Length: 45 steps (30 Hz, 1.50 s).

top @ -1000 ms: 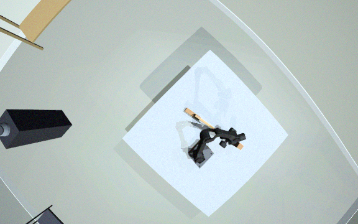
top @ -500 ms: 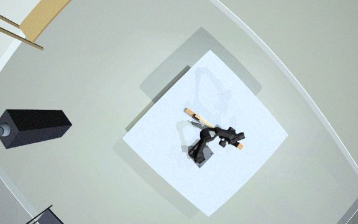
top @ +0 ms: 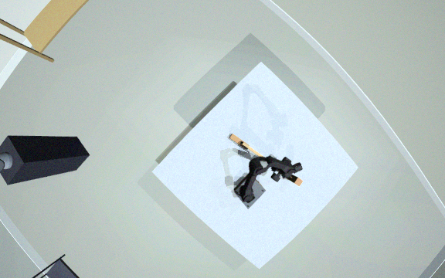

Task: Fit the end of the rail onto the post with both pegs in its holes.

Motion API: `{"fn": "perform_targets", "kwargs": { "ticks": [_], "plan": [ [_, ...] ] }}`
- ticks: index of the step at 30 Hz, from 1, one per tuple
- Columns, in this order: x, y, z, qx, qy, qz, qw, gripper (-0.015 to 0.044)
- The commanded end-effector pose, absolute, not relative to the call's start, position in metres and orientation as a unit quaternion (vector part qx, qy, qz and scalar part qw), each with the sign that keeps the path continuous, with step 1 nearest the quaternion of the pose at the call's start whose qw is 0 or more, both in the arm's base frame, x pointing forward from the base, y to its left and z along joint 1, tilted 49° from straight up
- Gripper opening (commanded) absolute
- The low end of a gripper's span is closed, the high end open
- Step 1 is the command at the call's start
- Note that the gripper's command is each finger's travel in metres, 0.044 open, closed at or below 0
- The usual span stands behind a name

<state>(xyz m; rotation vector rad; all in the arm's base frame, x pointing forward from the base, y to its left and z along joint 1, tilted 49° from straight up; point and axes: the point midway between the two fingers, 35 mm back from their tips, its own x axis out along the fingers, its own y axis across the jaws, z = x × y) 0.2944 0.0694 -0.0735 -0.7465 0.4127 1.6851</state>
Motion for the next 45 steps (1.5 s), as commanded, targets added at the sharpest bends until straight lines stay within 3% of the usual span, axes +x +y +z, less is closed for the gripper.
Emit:
{"fn": "perform_targets", "kwargs": {
  "ticks": [1, 22, 37, 45],
  "plan": [
    [0.292, 0.075, -0.079, -0.316, 0.178, 0.724, 0.587, 0.0440],
    [0.287, 0.099, -0.098, -0.315, 0.174, 0.724, 0.588, 0.0440],
    [0.287, 0.099, -0.098, -0.315, 0.174, 0.724, 0.588, 0.0046],
    [0.287, 0.099, -0.098, -0.315, 0.174, 0.724, 0.588, 0.0000]
  ]
}}
